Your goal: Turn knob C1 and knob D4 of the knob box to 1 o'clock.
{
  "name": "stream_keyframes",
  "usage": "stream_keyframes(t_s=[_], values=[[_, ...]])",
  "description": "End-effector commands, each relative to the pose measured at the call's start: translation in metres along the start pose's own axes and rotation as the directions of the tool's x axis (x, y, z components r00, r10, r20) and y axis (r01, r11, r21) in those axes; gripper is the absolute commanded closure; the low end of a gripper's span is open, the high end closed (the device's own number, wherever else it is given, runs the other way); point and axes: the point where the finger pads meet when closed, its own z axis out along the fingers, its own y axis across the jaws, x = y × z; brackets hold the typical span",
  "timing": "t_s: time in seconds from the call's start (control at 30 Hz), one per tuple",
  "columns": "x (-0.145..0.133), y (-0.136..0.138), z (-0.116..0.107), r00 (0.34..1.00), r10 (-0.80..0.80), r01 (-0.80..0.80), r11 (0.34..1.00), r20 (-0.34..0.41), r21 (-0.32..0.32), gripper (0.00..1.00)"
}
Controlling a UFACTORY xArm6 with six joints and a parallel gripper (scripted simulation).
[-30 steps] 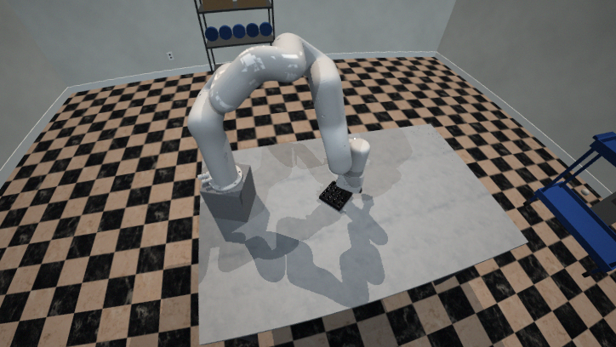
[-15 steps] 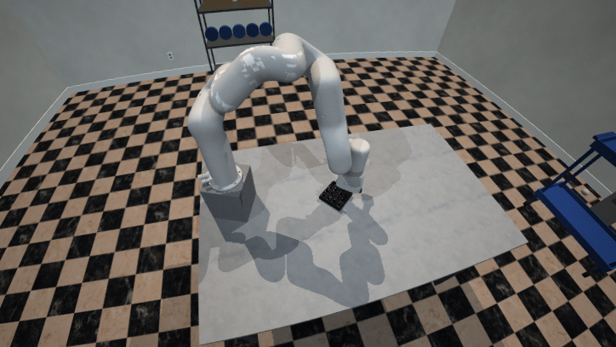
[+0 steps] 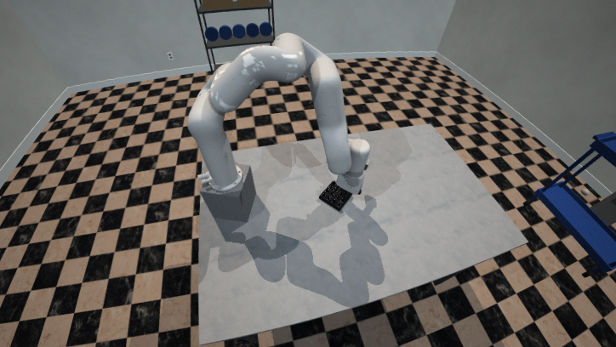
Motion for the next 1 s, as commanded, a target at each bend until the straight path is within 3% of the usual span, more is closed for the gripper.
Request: stream_keyframes(t_s=[0.0, 0.37, 0.9, 0.93, 0.97], values=[[0.0012, 0.0013, -0.0013, 0.995, 0.104, -0.104, 0.995, 0.001, -0.007, 0.92], [0.0012, 0.0013, -0.0013, 0.964, 0.266, -0.266, 0.964, 0.0, -0.007, 0.92], [0.0012, 0.0013, -0.0013, 0.96, 0.279, -0.279, 0.96, 0.0, -0.007, 0.92], [0.0012, 0.0013, -0.0013, 0.96, 0.279, -0.279, 0.96, 0.0, -0.007, 0.81], [0.0012, 0.0013, -0.0013, 0.96, 0.279, -0.279, 0.96, 0.0, -0.007, 0.81]])
